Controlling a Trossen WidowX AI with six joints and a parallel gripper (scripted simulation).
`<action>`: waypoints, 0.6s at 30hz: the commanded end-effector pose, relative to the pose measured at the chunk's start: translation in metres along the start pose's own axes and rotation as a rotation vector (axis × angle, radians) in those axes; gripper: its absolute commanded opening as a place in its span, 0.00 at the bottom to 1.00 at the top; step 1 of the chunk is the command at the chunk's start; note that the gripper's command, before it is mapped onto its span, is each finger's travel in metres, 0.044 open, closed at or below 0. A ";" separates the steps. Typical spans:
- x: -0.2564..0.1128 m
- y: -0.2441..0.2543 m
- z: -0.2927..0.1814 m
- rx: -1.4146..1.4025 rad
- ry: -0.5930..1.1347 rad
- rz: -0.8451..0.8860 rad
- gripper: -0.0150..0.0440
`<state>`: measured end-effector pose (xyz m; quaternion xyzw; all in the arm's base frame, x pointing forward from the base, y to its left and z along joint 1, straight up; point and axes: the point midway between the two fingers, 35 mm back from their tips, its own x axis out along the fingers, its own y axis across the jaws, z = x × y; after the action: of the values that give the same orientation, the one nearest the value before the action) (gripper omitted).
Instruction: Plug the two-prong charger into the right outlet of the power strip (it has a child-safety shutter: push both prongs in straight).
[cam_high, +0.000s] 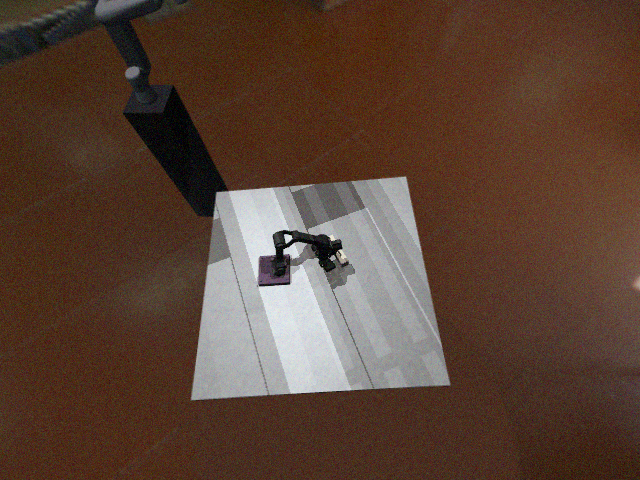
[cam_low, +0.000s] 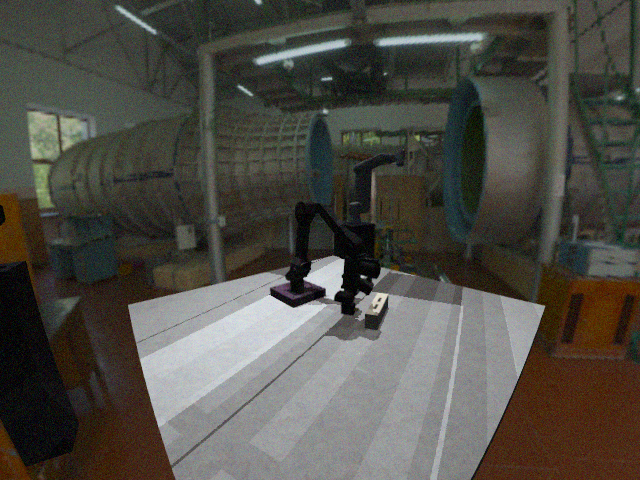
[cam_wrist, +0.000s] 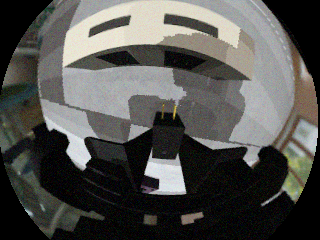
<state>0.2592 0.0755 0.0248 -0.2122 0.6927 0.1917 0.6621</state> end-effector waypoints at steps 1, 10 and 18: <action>-0.002 -0.001 0.007 0.010 -0.006 0.004 0.25; -0.002 -0.003 0.017 0.021 -0.007 0.005 0.25; -0.001 -0.005 0.027 0.032 -0.008 0.005 0.25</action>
<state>0.2795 0.0831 0.0235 -0.2038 0.6948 0.1840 0.6648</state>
